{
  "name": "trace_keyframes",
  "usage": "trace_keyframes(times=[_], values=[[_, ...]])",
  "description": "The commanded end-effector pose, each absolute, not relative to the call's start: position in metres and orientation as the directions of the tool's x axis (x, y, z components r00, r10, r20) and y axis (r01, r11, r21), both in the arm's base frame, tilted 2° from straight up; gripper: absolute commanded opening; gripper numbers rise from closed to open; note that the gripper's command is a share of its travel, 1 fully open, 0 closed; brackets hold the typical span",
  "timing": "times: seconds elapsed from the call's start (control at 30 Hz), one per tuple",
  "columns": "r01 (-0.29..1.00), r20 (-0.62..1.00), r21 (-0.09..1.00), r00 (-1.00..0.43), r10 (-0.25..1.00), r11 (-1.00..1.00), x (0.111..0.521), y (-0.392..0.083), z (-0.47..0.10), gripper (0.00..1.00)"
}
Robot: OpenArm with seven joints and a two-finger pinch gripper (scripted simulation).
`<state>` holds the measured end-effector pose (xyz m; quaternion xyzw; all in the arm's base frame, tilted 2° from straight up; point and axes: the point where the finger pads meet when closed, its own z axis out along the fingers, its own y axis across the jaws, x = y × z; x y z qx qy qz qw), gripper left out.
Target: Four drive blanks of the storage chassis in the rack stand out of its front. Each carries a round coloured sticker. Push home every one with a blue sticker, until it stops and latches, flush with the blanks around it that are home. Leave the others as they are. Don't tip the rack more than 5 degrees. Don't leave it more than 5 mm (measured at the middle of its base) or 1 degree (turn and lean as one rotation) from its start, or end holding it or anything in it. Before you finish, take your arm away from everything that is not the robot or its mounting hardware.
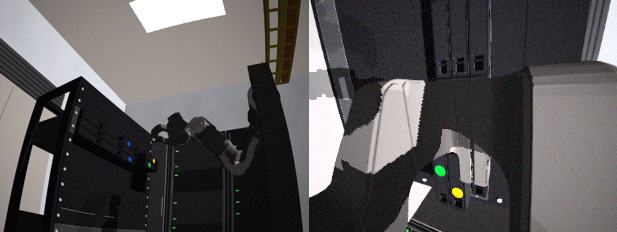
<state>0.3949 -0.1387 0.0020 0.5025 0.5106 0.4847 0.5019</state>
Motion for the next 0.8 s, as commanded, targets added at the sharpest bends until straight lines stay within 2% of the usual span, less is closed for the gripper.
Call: trace_keyframes(times=[0.0,0.33,0.77], values=[[0.028,-0.021,0.999,0.012,1.0,0.021,0.394,-0.139,0.002,0.0],[0.027,-0.021,0.999,0.012,1.0,0.021,0.357,-0.147,-0.01,0.0],[0.028,-0.021,0.999,0.013,1.0,0.021,0.342,-0.151,-0.015,0.0]])
